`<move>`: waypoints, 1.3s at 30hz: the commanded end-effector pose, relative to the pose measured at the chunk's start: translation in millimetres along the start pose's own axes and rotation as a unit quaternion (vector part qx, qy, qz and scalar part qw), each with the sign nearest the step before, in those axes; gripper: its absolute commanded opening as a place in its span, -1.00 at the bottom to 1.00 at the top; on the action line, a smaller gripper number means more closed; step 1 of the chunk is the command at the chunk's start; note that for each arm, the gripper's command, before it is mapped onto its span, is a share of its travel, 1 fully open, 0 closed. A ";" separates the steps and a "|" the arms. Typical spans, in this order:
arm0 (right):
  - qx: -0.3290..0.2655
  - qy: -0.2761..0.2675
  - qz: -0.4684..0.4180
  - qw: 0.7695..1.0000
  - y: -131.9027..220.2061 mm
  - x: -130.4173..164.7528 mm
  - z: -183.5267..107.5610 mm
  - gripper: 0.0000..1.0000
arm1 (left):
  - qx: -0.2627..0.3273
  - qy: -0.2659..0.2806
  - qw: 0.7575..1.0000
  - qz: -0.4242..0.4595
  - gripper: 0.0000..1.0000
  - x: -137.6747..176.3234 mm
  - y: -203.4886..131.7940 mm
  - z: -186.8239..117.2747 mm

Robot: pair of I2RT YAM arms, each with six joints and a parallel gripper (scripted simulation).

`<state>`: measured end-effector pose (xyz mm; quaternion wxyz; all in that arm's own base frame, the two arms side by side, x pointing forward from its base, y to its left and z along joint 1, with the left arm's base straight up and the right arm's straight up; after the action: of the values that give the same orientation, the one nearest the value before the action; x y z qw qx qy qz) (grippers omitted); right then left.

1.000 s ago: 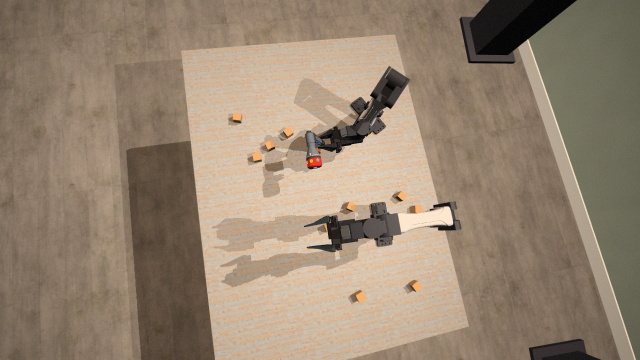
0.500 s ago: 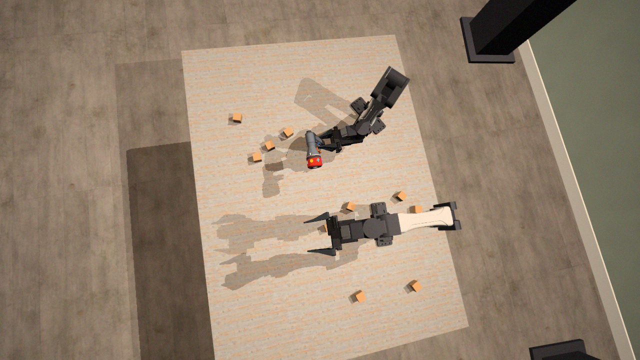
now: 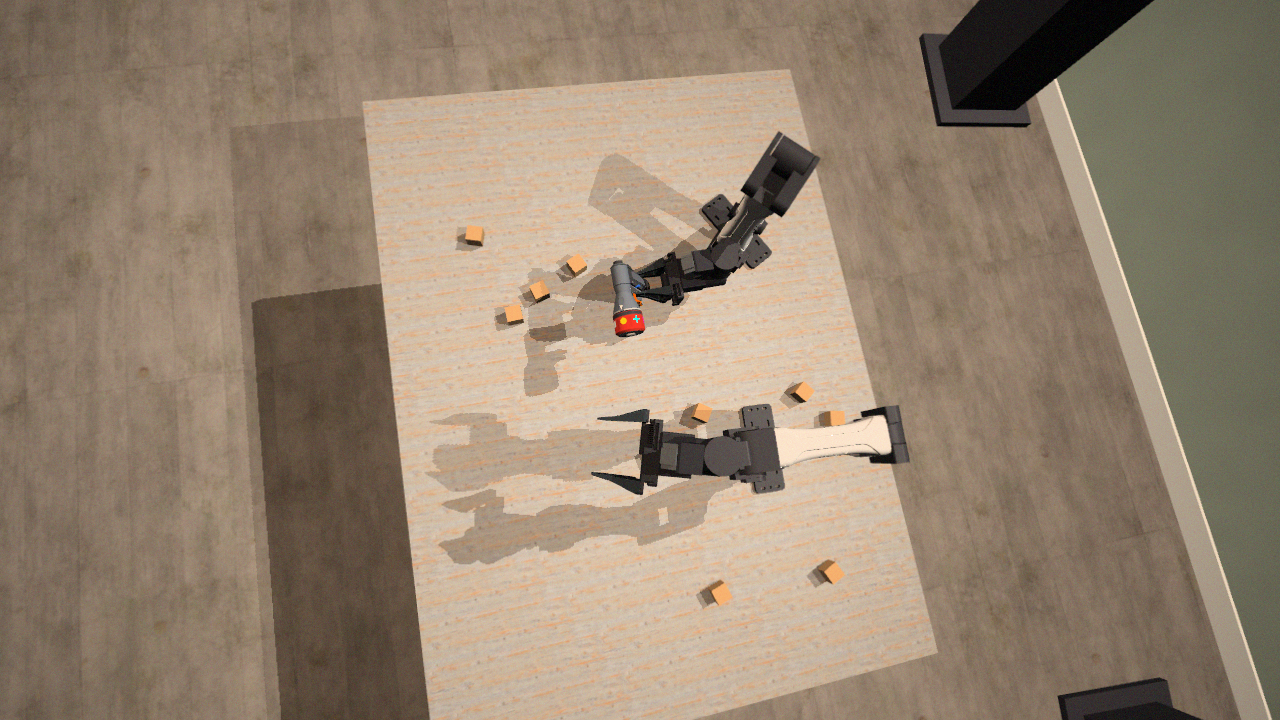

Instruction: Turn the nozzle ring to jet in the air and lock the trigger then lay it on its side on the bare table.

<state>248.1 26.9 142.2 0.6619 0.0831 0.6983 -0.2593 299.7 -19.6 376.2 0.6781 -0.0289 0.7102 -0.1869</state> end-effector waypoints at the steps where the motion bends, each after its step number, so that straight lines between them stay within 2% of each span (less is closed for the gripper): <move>1: 0.015 -0.059 0.071 0.996 -1.6 -30.6 6.5 -0.28 | 0.106 -0.003 0.994 -0.029 0.75 12.5 -11.3 17.1; 3: 0.015 -0.059 0.071 0.996 -1.6 -30.6 6.5 -0.28 | 0.140 0.009 0.989 -0.040 0.75 22.2 -13.4 22.6; 5: 0.015 -0.059 0.071 0.996 -1.6 -30.6 6.5 -0.28 | 0.140 0.009 0.989 -0.040 0.75 22.2 -13.4 22.6; 9: 0.015 -0.059 0.071 0.996 -1.6 -30.6 6.5 -0.28 | 0.205 0.036 0.976 -0.061 0.75 41.4 -18.1 30.4; 20: 0.015 -0.059 0.071 0.996 -1.6 -30.6 6.5 -0.28 | 0.374 0.132 0.911 -0.112 0.75 100.2 -29.0 37.3; 22: 0.015 -0.059 0.071 0.996 -1.6 -30.6 6.5 -0.28 | 0.374 0.132 0.911 -0.112 0.75 100.2 -29.0 37.3; 31: 0.015 -0.059 0.071 0.996 -1.6 -30.6 6.5 -0.28 | 0.485 0.220 0.835 -0.138 0.75 145.7 -33.8 27.1; 36: 0.015 -0.059 0.071 0.996 -1.6 -30.6 6.5 -0.28 | 0.526 0.263 0.795 -0.146 0.75 166.4 -34.3 19.1; 39: 0.015 -0.059 0.071 0.996 -1.6 -30.6 6.5 -0.28 | 0.533 0.269 0.789 -0.147 0.75 169.4 -34.3 17.7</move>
<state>248.1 26.9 142.2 0.6620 0.0832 0.6983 -0.2593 304.1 -99.7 227.4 0.3465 0.2516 0.6664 -0.6104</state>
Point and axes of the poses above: on each arm, the point where the finger pads meet when closed, its own z axis out along the fingers, its own y axis across the jaws, x = y × z, the point moved 10 cm from there along -z, back along the fingers, and after that the axes turned 13 degrees about -z, right-handed, at the moved point
